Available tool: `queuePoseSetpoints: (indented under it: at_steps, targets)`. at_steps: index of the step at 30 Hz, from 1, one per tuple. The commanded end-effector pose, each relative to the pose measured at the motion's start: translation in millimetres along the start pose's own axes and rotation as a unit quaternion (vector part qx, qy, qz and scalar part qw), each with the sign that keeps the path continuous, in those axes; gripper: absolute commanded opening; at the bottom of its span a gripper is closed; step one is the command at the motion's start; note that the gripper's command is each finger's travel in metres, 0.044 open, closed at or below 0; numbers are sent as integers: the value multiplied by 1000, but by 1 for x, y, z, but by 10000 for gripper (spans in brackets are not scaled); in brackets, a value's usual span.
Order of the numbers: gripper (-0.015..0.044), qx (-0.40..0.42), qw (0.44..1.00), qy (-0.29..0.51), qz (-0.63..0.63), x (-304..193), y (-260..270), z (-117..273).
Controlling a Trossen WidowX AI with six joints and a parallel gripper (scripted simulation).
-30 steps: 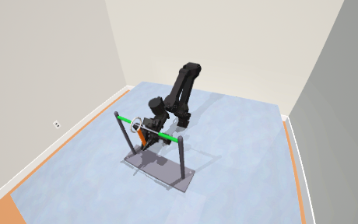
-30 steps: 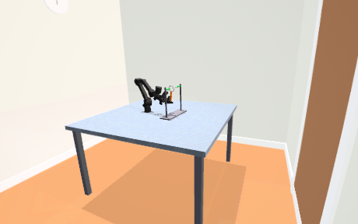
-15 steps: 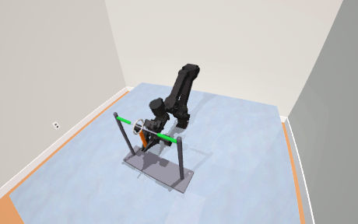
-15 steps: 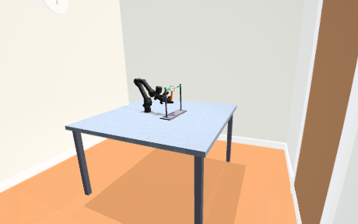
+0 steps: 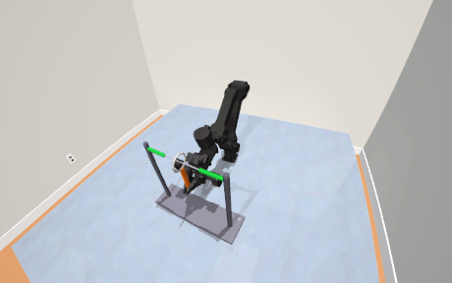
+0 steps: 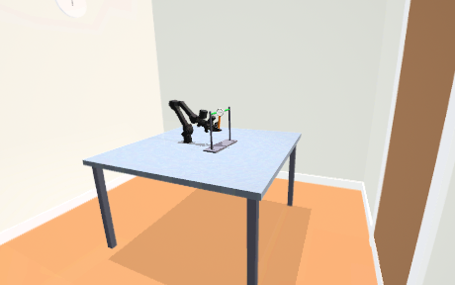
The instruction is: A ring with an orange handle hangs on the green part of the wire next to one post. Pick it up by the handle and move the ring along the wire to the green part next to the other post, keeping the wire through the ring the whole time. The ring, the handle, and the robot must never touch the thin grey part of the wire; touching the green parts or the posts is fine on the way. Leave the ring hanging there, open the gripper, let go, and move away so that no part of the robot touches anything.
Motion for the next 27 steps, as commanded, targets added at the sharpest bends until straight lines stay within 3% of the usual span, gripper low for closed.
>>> queuePoseSetpoints:
  at_steps: [1, 27]
  targets:
    - [-150, -5, 1000, -3, -13, 1, 6, 0]
    - [-150, -18, 997, -5, -80, 8, 49, -2]
Point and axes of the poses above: the point midway between the two fingers, 35 mm back from their tips, its own z axis back along the fingers, its own y axis across the jaws, x = y × z, the point moved 4 cm from there along z, back along the fingers, and after that the axes turned 2 degrees about z, right-handed, at the moved point
